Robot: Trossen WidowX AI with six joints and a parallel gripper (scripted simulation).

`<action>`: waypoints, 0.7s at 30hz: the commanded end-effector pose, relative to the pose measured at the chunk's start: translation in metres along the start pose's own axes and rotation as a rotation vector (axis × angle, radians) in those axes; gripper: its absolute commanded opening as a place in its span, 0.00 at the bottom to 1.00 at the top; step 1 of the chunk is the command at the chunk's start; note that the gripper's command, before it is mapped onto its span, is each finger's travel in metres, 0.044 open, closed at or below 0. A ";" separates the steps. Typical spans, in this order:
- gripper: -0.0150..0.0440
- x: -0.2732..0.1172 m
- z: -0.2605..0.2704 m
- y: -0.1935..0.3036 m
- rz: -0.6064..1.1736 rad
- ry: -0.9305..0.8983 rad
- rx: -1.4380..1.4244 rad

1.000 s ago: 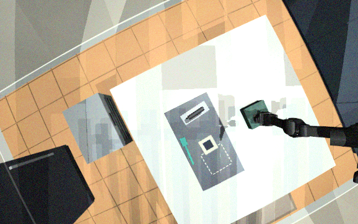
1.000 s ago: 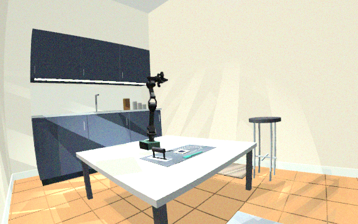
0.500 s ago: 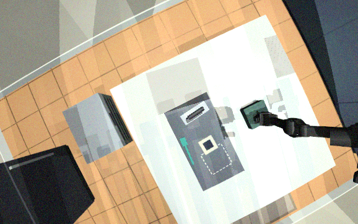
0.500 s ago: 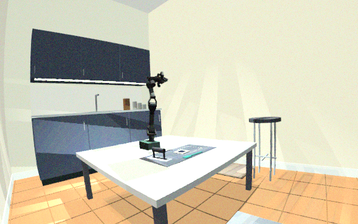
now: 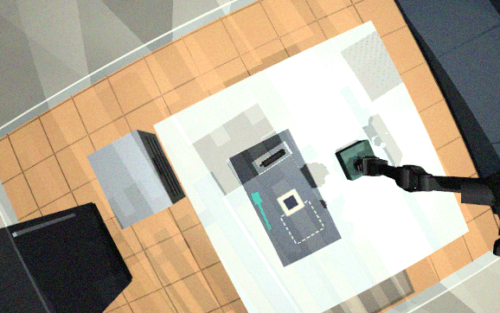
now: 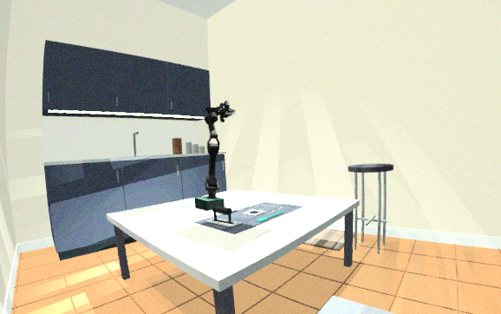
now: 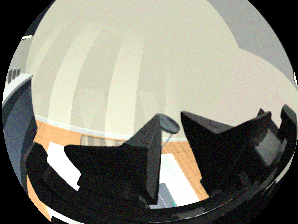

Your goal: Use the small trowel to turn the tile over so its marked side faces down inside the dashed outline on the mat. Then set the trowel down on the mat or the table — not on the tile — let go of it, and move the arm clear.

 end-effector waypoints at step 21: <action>0.25 0.000 0.000 0.000 0.000 0.000 0.000</action>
Point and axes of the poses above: the point midway between the two fingers, 35 mm back from their tips, its own x axis out along the fingers, its own z axis across the jaws, y = z × x, the point moved 8 cm from there along -x, back along the fingers, and after that the axes turned 5 degrees about -x, right-handed, at the moved point
